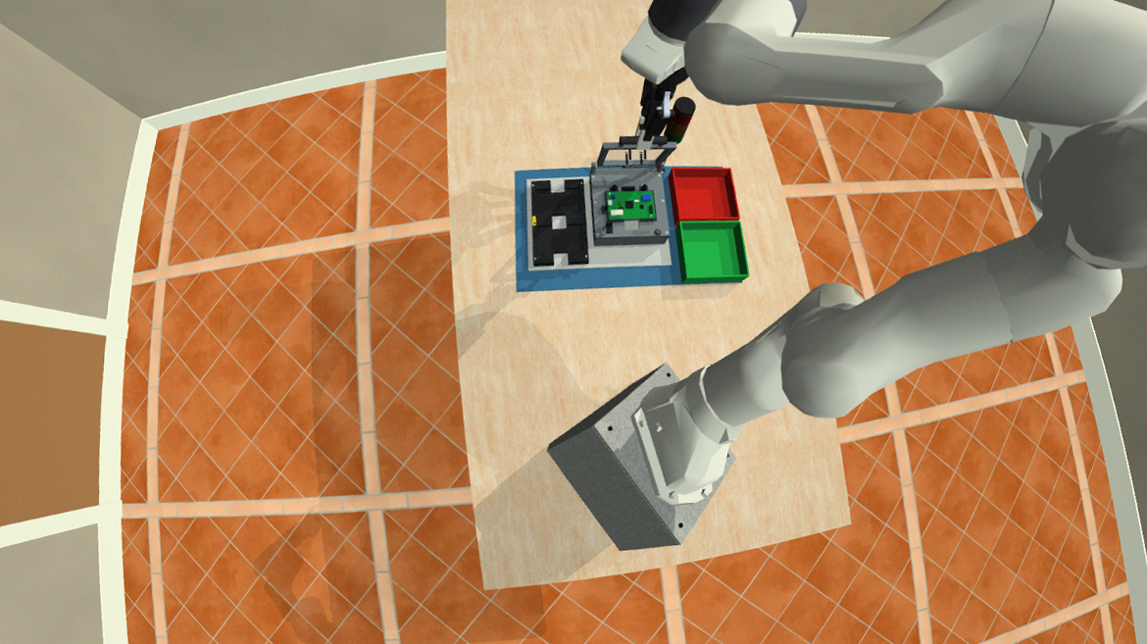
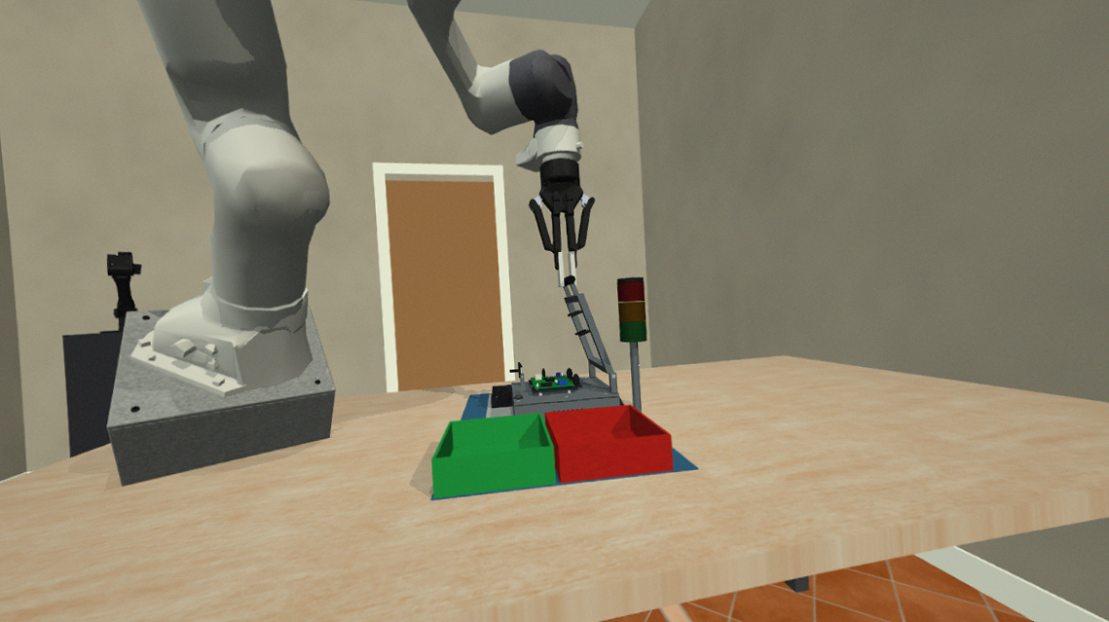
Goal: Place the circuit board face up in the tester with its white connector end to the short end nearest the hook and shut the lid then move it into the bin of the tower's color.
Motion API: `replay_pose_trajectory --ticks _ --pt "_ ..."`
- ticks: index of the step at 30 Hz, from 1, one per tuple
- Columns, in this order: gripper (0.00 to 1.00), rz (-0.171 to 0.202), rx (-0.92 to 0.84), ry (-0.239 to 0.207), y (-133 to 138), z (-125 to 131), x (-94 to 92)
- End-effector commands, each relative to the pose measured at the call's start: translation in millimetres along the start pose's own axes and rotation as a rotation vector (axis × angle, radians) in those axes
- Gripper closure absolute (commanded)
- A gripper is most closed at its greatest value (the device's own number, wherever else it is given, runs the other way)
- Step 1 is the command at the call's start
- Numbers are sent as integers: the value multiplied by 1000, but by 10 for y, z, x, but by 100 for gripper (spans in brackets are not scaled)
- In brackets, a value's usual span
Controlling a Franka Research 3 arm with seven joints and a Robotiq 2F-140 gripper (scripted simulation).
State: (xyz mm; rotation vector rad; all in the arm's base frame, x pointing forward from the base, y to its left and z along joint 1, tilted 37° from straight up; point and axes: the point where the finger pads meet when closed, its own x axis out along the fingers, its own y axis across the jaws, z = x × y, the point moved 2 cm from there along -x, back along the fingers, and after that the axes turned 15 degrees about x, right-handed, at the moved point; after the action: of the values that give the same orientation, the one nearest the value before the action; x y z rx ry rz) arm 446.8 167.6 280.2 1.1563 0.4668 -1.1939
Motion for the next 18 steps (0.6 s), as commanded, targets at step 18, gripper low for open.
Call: replay_pose_trajectory --ticks 18 --pt "100 -11 13 -15 -516 143 316"
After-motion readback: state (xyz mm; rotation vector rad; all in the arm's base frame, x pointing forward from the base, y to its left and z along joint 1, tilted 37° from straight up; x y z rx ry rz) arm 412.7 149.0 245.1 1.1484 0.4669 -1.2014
